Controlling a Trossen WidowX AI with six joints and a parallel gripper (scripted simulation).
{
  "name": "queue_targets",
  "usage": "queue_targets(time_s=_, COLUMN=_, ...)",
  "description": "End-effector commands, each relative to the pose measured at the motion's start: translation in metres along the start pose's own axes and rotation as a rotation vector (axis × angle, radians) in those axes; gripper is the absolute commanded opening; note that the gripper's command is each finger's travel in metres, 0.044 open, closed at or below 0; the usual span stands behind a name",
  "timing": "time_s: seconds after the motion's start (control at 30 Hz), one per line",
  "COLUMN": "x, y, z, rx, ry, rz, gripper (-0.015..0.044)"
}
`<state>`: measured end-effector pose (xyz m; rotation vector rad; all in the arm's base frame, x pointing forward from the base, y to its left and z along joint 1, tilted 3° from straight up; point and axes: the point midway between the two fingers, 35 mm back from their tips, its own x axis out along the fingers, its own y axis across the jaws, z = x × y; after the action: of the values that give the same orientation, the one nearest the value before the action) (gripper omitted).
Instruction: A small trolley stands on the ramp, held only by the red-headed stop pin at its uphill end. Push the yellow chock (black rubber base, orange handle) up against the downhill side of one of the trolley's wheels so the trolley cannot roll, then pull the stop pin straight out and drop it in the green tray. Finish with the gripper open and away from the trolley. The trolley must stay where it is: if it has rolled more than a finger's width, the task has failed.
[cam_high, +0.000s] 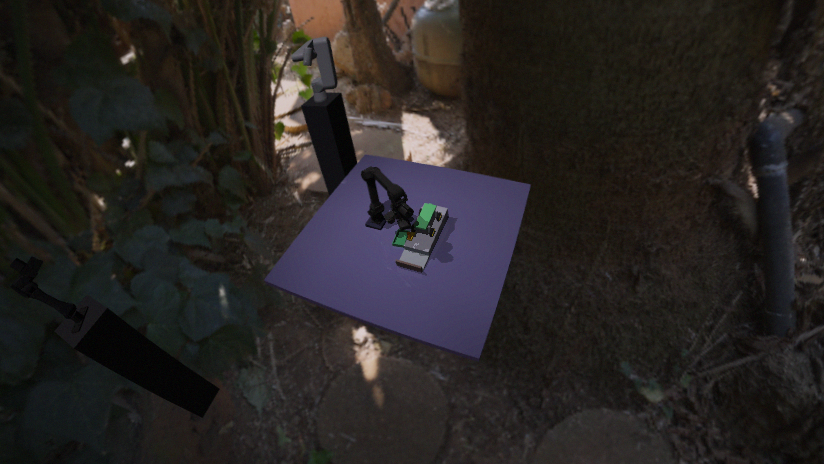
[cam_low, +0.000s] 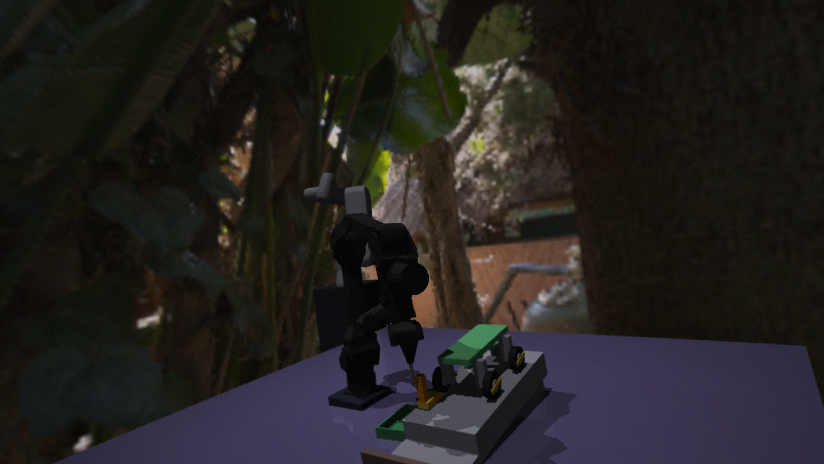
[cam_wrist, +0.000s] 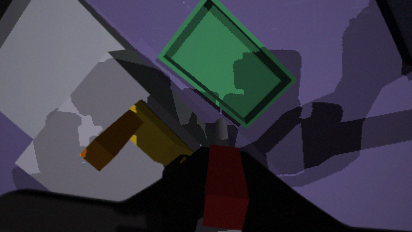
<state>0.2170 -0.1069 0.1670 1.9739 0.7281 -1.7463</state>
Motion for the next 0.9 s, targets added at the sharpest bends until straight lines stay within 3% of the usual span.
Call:
queue_targets(time_s=0.0, x=-0.0018, y=-0.0014, z=-0.0003, rx=0.120, ry=-0.015, rz=0.028, gripper=0.0000)
queue_targets(time_s=0.5, x=-0.0027, y=-0.0030, z=-0.0030, rx=0.566, ry=-0.049, rz=0.115, gripper=0.0000)
queue_targets(time_s=0.87, x=0.0014, y=-0.0064, z=0.0016, rx=0.592, ry=-0.051, rz=0.120, gripper=0.0000)
